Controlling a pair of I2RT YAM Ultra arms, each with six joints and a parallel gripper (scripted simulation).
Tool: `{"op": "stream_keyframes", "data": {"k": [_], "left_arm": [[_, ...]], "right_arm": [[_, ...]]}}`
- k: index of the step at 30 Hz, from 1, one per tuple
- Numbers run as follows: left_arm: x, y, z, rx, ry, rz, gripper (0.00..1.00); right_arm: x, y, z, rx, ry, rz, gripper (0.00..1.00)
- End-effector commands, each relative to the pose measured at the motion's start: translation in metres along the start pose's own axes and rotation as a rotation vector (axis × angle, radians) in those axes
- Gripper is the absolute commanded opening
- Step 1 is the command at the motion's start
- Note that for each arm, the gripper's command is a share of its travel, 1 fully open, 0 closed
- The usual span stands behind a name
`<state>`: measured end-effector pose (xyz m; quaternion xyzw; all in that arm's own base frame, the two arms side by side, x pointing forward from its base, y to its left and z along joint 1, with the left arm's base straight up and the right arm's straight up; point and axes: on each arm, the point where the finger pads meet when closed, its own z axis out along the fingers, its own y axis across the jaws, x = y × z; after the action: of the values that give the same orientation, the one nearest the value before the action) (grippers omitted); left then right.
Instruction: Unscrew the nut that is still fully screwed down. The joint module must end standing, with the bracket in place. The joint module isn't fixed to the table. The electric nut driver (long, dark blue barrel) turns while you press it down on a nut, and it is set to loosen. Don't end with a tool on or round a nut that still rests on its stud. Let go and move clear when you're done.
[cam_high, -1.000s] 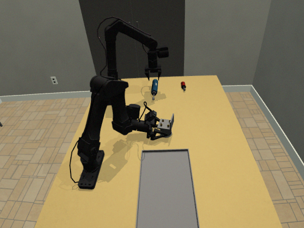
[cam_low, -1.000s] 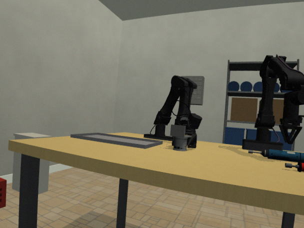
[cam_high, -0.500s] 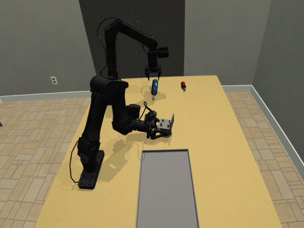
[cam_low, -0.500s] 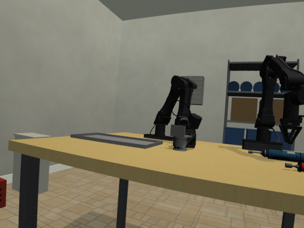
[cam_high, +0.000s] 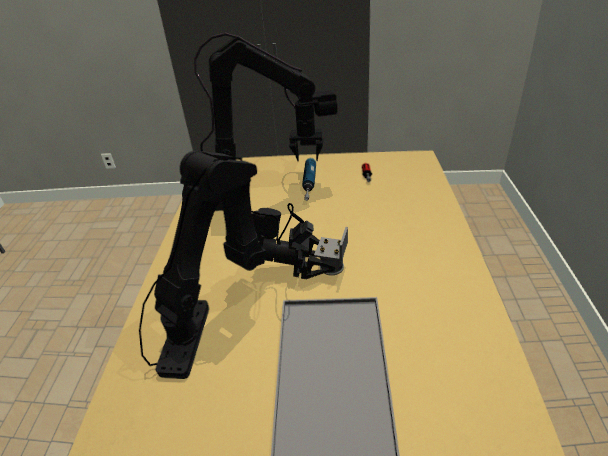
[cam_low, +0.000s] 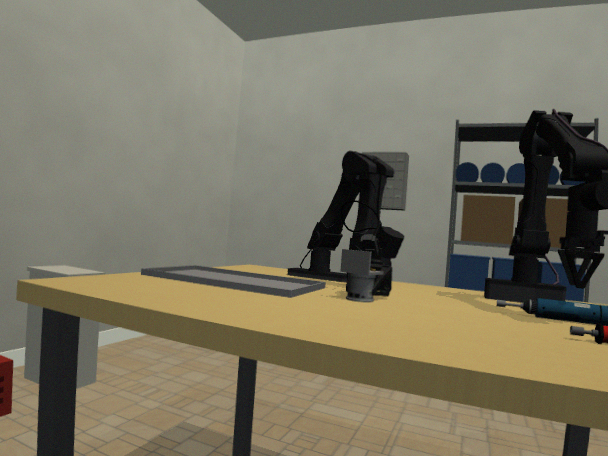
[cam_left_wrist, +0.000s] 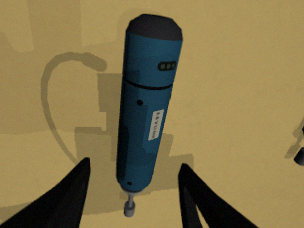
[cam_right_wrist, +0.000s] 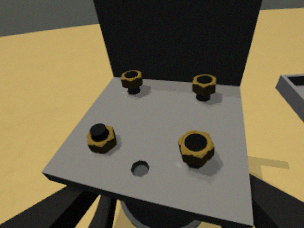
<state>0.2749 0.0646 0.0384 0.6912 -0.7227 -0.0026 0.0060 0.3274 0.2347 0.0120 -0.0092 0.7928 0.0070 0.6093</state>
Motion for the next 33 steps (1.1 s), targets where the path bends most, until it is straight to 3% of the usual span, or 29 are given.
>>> {"op": "stream_keyframes", "data": {"k": [1,33], "left_arm": [[0.0006,-0.0085,-0.0134,0.034,-0.006,-0.001,0.65],[0.0006,-0.0085,-0.0134,0.034,-0.006,-0.001,0.65]], "right_arm": [[0.0023,0.0025,0.0030,-0.003,0.011,-0.006,0.61],[0.0023,0.0025,0.0030,-0.003,0.011,-0.004,0.59]]}}
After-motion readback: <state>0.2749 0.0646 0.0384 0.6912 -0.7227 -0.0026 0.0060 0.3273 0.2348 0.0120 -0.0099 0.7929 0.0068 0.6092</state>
